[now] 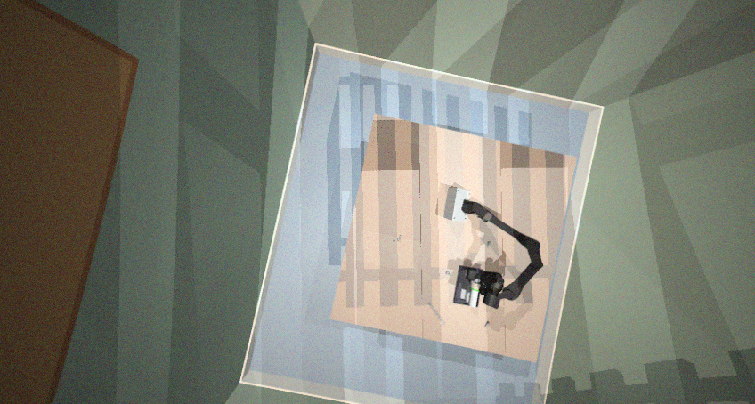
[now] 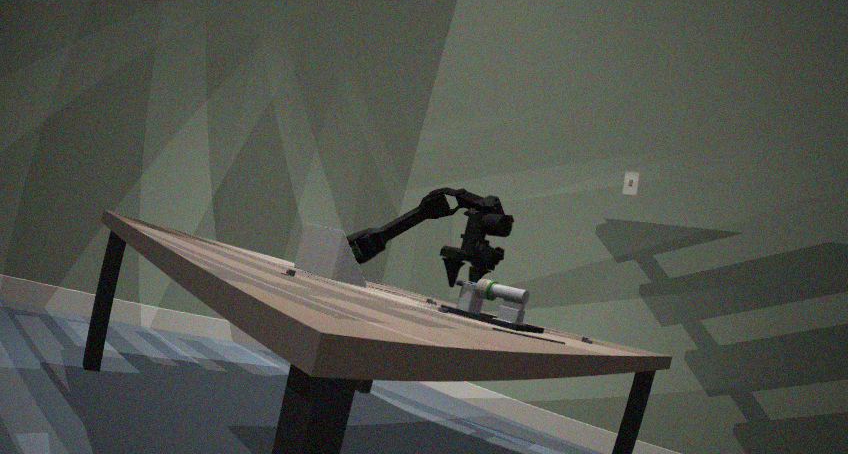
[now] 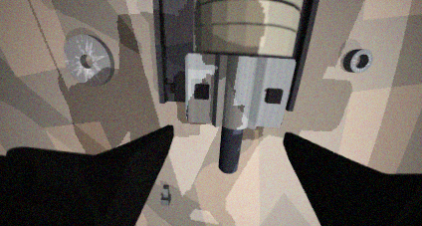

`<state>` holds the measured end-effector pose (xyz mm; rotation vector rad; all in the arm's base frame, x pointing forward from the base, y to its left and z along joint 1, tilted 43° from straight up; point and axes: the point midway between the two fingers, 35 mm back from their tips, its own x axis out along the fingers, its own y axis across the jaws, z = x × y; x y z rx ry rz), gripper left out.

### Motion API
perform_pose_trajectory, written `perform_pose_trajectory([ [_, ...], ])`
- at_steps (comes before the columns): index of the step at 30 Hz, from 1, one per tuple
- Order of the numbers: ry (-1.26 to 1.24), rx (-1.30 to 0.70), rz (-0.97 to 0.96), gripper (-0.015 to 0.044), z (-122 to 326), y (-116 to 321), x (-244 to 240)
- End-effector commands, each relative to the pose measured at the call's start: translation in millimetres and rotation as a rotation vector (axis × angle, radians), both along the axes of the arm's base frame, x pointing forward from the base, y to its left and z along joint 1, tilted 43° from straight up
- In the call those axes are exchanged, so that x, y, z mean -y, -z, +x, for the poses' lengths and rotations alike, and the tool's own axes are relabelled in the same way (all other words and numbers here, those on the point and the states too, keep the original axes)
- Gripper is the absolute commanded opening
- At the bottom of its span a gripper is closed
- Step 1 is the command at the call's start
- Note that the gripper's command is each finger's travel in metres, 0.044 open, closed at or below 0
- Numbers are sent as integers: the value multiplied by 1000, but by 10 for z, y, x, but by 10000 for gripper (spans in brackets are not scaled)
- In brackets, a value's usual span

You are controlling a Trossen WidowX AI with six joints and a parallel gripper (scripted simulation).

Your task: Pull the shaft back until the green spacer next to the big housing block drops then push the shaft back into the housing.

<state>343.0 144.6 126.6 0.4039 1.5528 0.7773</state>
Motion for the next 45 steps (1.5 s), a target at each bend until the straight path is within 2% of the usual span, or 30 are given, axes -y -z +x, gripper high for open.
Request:
perform_pose_trajectory([
  [1, 2, -1, 3, 440, 1, -2, -4],
  [28, 2, -1, 4, 440, -26, 127, -125],
  [44, 0, 2, 1, 20, -21, 123, -120],
  [45, 0, 2, 1, 13, -21, 123, -120],
])
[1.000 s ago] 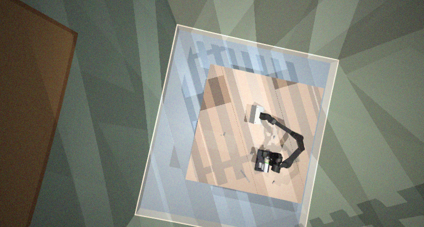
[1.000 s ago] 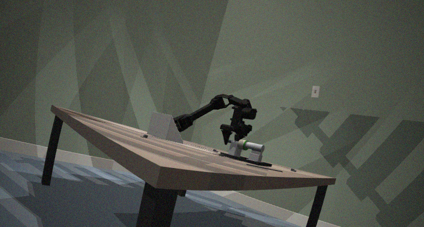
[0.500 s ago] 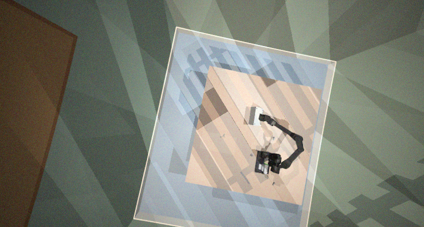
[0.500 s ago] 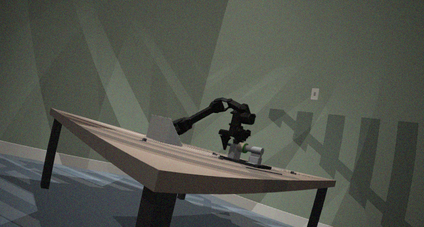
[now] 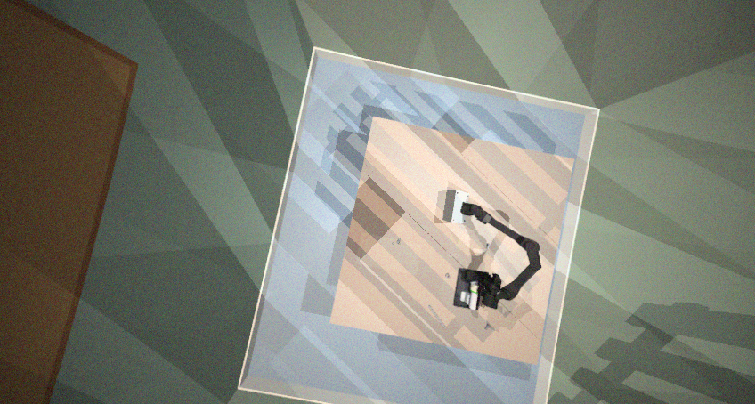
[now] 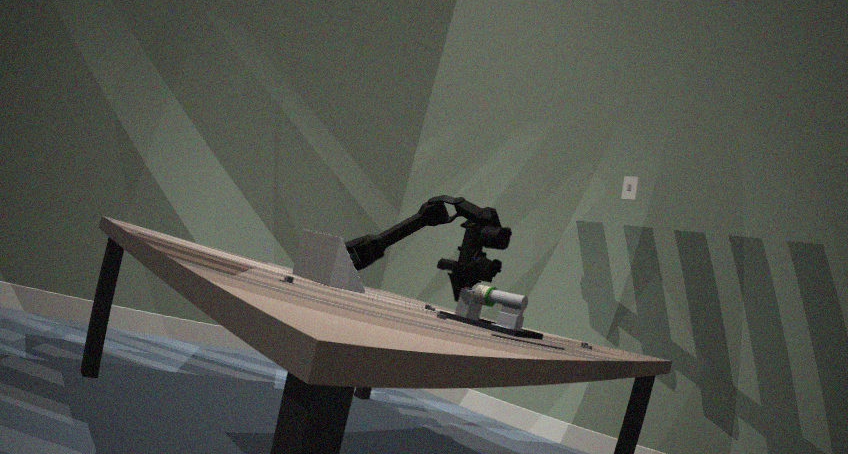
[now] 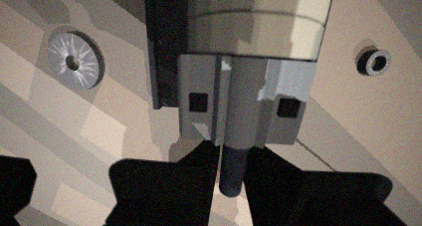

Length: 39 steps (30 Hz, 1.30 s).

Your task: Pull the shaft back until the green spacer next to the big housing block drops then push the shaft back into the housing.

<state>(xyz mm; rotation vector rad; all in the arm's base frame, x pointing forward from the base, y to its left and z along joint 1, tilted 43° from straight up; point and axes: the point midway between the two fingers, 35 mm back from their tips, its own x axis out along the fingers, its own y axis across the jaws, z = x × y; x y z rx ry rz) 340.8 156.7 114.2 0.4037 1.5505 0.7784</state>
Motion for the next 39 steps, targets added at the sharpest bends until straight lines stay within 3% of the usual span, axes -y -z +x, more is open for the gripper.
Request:
perform_pose_trajectory([
  [1, 0, 0, 0, 7, 1, -1, 0],
  [39, 2, -4, 2, 0, -129, 4, 32],
])
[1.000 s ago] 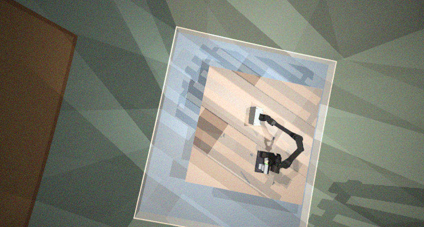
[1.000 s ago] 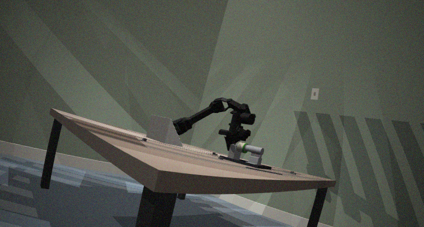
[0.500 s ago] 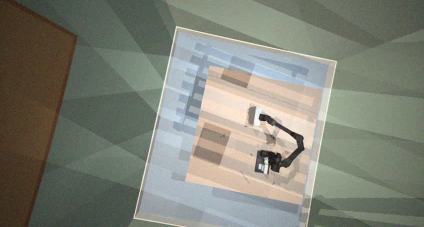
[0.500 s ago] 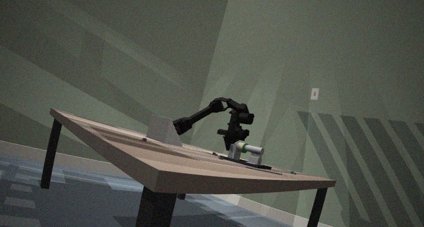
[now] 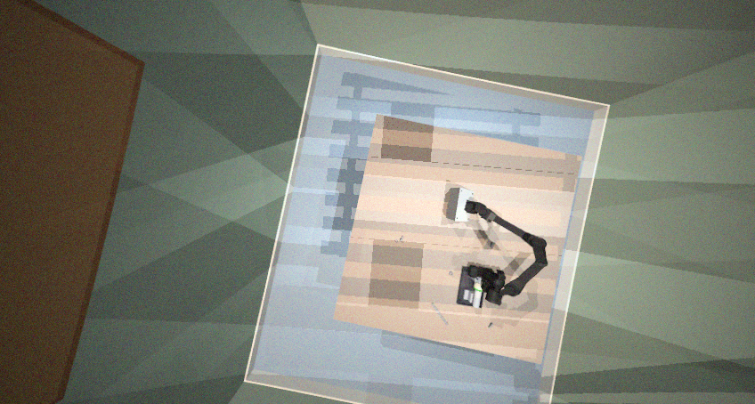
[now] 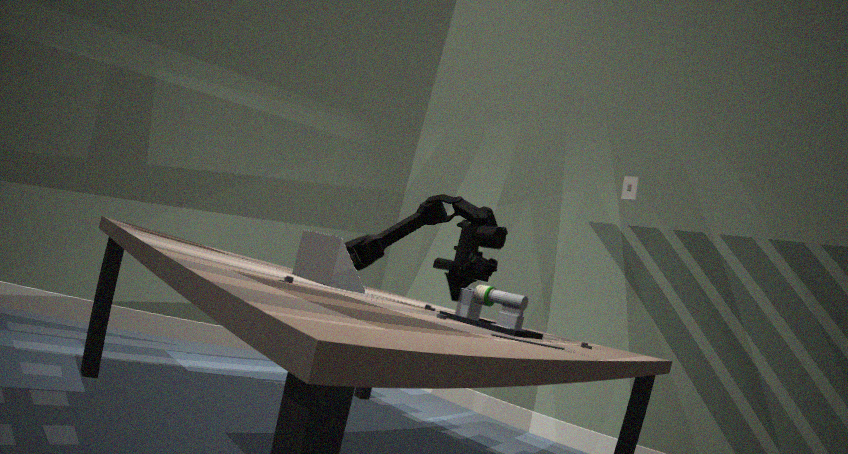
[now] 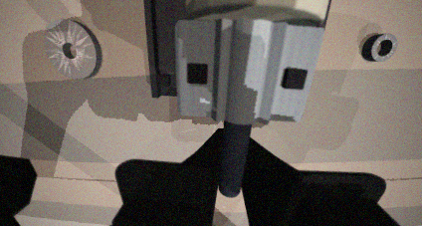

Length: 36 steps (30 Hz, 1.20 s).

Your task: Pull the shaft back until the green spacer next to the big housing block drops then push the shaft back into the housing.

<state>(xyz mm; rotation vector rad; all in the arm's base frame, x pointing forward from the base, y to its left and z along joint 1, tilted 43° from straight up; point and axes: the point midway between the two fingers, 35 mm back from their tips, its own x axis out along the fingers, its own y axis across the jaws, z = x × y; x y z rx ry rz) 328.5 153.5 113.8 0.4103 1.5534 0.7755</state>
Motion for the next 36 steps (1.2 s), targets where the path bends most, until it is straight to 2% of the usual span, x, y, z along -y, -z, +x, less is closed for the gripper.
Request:
perform_pose_trajectory([
  [1, -2, 1, 1, 0, -7, -1, 1],
  [36, -2, 1, 1, 0, -37, 0, 8],
])
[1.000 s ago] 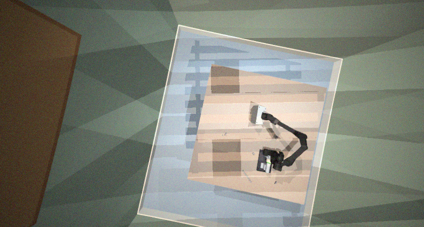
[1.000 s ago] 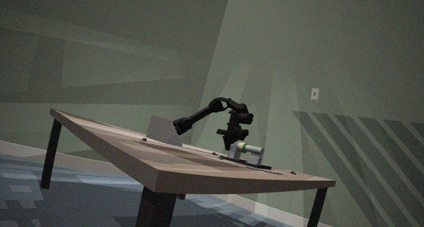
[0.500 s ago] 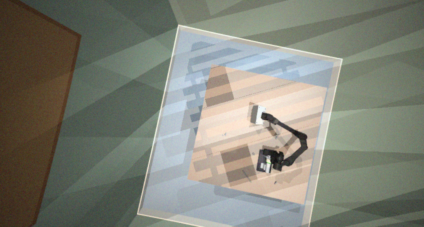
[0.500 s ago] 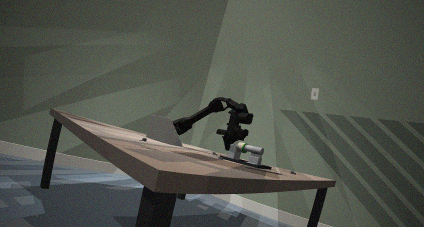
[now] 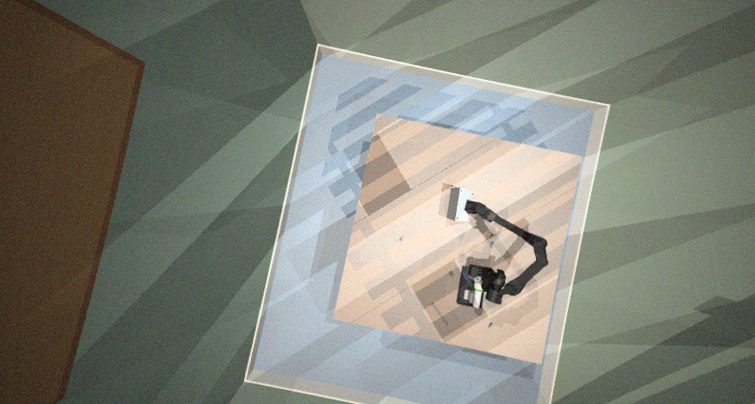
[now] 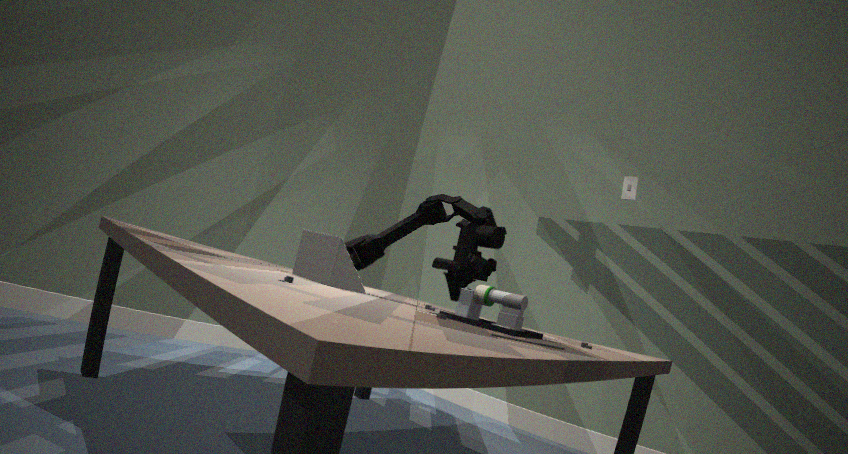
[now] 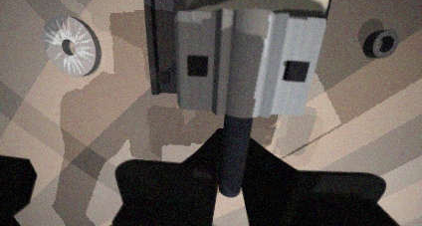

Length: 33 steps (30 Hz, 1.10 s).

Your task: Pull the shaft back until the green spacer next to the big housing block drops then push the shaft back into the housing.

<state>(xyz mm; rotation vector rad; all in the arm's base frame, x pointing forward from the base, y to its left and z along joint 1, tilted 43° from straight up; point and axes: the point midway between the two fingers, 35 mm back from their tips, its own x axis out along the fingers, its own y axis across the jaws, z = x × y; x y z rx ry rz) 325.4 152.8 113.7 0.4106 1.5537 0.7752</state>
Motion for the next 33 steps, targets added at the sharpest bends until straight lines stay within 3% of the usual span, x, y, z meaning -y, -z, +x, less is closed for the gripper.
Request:
perform_pose_trajectory([
  [1, -2, 2, 1, 0, -7, 0, 1],
  [33, -2, 2, 1, 0, -35, 1, 7],
])
